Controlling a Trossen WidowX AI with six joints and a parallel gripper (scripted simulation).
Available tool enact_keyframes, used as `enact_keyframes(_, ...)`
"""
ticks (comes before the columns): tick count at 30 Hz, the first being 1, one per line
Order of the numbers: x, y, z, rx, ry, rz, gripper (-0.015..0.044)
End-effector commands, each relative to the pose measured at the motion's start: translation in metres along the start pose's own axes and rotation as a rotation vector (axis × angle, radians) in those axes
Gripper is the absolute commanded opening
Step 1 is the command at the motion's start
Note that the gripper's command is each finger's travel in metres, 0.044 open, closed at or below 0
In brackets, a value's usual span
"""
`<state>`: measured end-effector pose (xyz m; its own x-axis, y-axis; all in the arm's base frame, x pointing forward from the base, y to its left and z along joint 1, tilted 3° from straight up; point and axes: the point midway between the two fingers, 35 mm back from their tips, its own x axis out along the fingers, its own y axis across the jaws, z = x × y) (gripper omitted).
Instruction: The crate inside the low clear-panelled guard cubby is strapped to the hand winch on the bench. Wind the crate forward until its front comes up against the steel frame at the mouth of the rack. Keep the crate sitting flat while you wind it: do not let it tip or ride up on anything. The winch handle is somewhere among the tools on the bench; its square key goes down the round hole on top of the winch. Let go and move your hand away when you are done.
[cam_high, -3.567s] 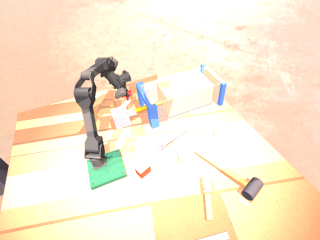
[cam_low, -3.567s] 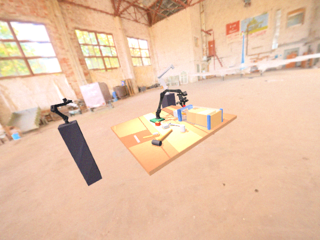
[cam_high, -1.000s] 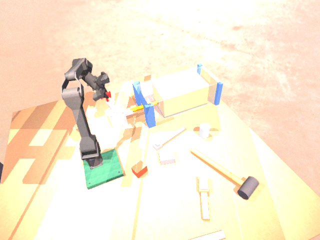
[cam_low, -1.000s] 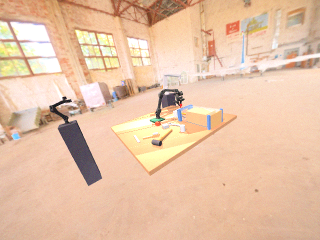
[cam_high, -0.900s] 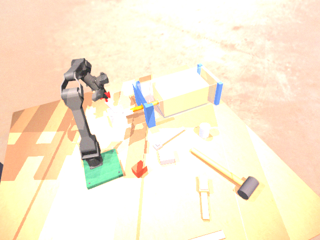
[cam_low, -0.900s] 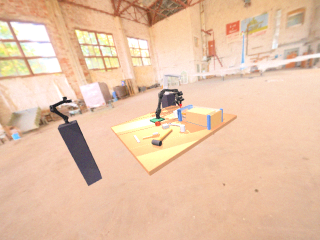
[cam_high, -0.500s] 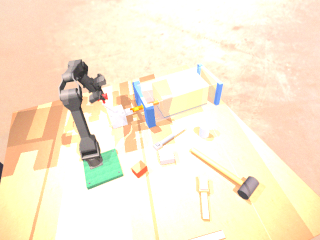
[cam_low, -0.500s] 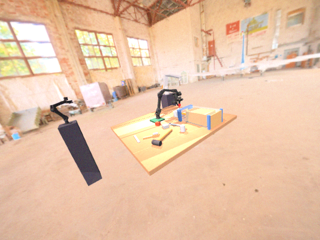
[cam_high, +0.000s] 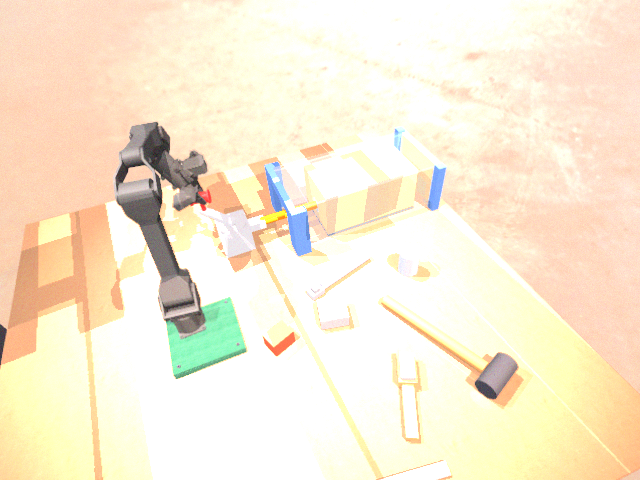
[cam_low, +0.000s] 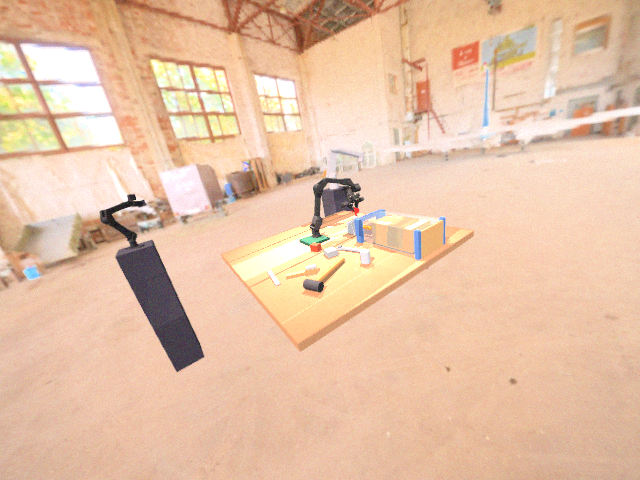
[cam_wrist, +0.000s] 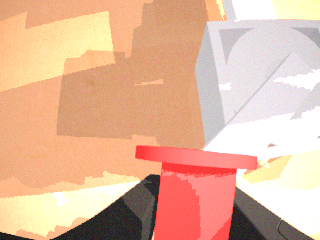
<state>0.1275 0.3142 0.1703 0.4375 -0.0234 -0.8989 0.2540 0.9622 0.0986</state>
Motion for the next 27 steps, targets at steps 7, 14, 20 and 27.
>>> enact_keyframes(7,-0.002,-0.019,-0.012,-0.018,0.019,-0.025,0.0000)
enact_keyframes(14,-0.003,-0.027,-0.015,-0.018,0.020,-0.025,0.0000)
enact_keyframes(20,-0.004,-0.035,-0.017,-0.018,0.020,-0.026,0.0000)
enact_keyframes(27,-0.005,-0.044,-0.019,-0.018,0.020,-0.026,0.0000)
